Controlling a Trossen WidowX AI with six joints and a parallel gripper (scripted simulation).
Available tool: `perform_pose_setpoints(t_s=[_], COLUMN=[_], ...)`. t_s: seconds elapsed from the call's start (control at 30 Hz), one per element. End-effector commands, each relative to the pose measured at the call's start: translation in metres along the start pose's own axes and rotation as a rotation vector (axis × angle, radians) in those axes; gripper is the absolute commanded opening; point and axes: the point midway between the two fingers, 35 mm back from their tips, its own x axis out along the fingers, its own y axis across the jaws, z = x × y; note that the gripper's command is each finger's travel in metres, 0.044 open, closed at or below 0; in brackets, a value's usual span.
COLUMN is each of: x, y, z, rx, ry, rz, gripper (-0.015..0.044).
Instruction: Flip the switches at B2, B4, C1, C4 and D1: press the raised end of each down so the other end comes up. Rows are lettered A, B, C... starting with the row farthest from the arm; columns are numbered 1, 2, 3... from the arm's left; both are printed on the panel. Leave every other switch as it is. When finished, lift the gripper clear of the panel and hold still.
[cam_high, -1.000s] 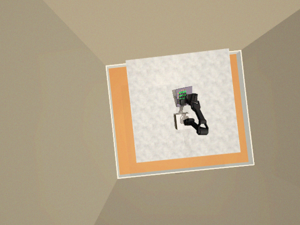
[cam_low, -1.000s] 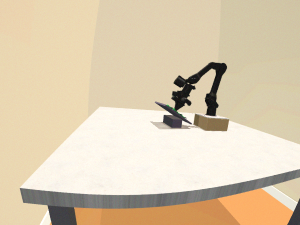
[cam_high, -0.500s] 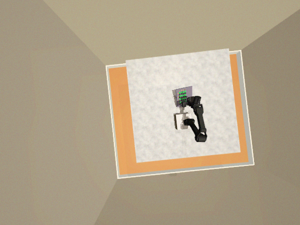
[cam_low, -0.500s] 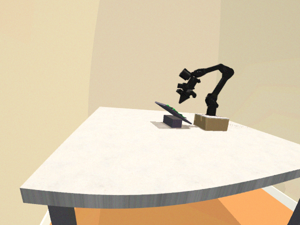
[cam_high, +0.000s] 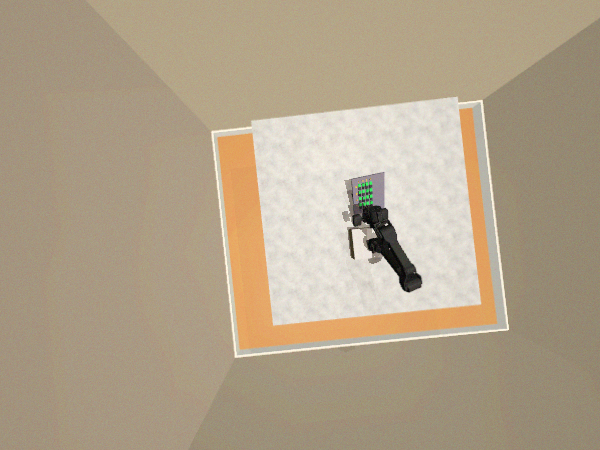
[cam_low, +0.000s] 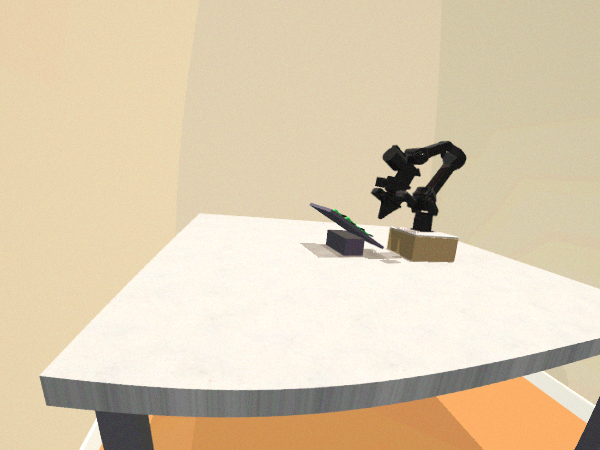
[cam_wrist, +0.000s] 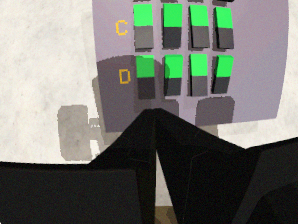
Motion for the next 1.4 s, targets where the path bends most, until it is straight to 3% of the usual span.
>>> perform_pose_setpoints(t_s=[0.0, 0.8, 1.37], x=[0.024, 0.055, 0.056], y=[0.000, 0.000, 0.000], z=[-0.004, -0.006, -0.006], rx=[0.008, 0.008, 0.008], ry=[-0.013, -0.020, -0.020], rz=[-0.007, -0.008, -0.008], gripper=[0.0000, 0.0000, 0.0000])
